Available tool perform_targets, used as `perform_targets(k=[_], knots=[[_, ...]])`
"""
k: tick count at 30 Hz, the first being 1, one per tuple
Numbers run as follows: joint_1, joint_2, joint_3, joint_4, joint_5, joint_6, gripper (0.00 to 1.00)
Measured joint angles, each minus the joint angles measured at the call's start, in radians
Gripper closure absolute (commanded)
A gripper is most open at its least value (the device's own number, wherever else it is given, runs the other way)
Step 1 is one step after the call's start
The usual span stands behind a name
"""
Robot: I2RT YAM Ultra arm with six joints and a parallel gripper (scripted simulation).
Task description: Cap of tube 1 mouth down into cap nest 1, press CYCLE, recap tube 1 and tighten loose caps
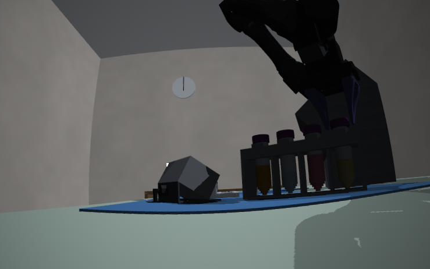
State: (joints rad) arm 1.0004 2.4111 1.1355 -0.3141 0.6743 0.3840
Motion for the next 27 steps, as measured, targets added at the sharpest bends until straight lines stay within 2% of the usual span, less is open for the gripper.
perform_targets(k=[9,14,27], knots=[[0.0,0.0,0.0,0.0,0.0,0.018,0.51],[0.0,0.0,0.0,0.0,0.0,-0.023,0.51],[0.0,0.0,0.0,0.0,0.0,-0.452,0.51]])
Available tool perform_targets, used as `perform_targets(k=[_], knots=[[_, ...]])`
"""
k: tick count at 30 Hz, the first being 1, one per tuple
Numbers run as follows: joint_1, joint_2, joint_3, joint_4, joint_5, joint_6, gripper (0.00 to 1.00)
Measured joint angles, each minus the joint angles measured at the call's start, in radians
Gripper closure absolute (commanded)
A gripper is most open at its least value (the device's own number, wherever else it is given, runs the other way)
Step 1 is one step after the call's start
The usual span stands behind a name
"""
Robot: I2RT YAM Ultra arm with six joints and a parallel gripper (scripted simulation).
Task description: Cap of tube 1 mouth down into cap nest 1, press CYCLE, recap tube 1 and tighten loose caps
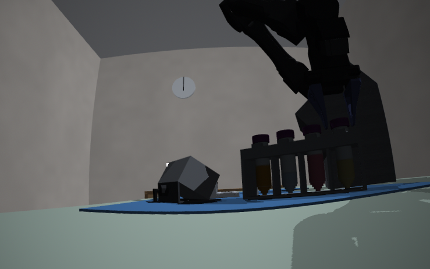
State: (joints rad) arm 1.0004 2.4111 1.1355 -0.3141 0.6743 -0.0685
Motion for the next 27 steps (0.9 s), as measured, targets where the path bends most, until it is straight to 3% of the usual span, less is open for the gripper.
perform_targets(k=[11,12,27], knots=[[0.0,0.0,0.0,0.0,0.0,-0.264,0.51],[0.0,0.0,0.0,0.0,0.0,-0.273,1.0],[0.0,0.0,0.0,0.0,0.0,-0.305,1.0]])
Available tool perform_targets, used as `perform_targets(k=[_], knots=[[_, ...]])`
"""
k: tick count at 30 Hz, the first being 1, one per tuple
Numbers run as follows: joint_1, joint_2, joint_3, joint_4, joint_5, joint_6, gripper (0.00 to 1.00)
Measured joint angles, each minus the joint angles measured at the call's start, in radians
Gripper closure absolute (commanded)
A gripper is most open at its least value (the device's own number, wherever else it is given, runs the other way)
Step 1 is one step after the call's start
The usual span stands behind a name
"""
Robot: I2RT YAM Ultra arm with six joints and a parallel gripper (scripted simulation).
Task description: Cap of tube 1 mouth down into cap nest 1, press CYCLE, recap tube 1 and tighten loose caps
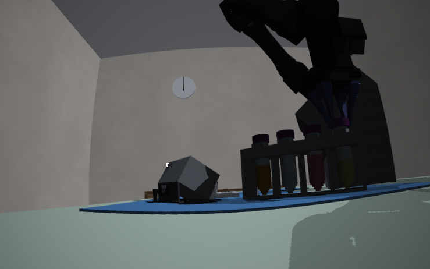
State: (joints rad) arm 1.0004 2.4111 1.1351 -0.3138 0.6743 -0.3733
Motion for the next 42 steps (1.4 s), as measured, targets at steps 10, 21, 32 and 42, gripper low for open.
perform_targets(k=[10,21,32,42], knots=[[0.0,0.0,-0.001,0.0,0.0,0.177,1.0],[0.0,0.0,-0.001,0.0,0.0,0.492,1.0],[0.0,0.0,-0.001,0.001,0.0,0.739,0.51],[-0.001,0.0,-0.001,0.002,0.0,0.772,0.51]])
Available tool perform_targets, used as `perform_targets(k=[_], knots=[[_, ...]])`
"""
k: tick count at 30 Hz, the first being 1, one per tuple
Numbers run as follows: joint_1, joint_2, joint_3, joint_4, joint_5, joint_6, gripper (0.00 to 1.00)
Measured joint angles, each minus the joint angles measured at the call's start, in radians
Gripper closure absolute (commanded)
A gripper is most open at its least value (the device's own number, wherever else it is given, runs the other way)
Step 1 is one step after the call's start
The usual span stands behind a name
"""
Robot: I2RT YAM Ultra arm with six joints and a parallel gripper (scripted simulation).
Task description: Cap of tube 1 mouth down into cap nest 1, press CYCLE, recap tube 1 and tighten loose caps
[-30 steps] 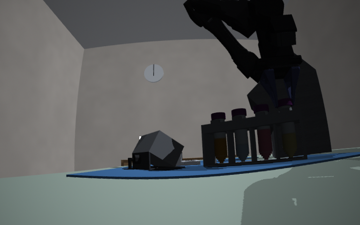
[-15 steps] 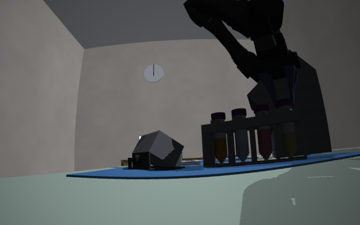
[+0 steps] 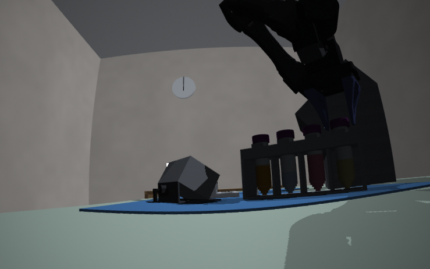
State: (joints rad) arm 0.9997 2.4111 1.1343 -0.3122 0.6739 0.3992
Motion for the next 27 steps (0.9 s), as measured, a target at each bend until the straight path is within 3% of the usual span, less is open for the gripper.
perform_targets(k=[8,27], knots=[[0.0,0.0,0.0,0.0,0.0,-0.08,0.51],[0.0,0.0,0.0,0.0,0.0,-0.713,0.51]])
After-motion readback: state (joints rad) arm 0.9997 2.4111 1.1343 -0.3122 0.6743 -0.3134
